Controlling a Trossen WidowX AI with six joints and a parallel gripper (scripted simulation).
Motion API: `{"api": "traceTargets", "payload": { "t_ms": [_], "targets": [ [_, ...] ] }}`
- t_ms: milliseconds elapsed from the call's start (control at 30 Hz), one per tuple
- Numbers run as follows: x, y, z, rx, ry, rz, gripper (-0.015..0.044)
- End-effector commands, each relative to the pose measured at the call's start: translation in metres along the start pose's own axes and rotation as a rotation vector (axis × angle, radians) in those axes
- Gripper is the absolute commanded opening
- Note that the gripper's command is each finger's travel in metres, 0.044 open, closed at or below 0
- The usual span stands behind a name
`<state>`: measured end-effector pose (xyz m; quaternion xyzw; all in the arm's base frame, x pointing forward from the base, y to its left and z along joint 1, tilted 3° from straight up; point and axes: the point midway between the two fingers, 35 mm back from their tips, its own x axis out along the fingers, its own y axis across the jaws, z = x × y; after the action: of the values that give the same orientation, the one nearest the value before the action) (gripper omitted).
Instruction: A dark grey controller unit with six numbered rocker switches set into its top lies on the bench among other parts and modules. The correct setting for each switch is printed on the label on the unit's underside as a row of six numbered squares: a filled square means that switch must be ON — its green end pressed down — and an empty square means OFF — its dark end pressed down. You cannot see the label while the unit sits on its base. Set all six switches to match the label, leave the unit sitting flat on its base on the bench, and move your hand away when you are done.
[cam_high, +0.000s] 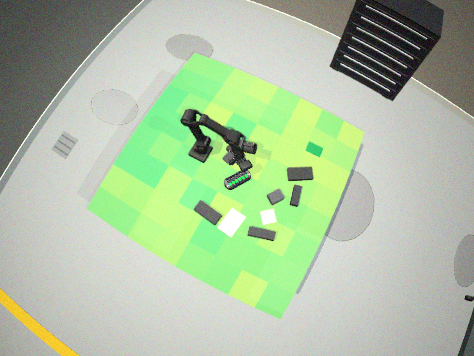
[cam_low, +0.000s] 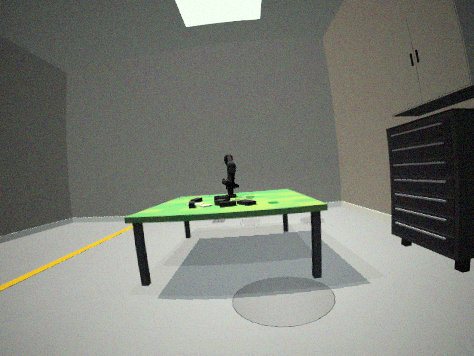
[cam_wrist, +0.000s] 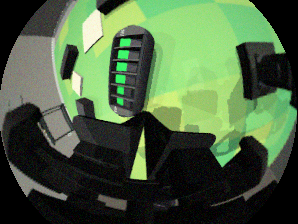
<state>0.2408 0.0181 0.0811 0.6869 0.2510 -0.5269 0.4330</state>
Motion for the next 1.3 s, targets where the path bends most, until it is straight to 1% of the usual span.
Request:
{"api": "traceTargets", "payload": {
  "t_ms": [0,167,367,600,800,1267],
  "targets": [
    [0.0,-0.001,0.0,0.004,0.0,0.007,0.0],
    [0.0,0.004,0.002,-0.002,-0.006,-0.013,0.0],
    [-0.003,0.039,0.025,-0.011,-0.039,-0.147,0.0],
    [-0.005,0.074,0.06,0.001,-0.014,-0.287,0.0],
    [-0.004,0.075,0.061,0.001,-0.013,-0.29,0.0],
    [0.018,0.069,0.061,0.001,-0.017,-0.289,0.0]
  ]
}}
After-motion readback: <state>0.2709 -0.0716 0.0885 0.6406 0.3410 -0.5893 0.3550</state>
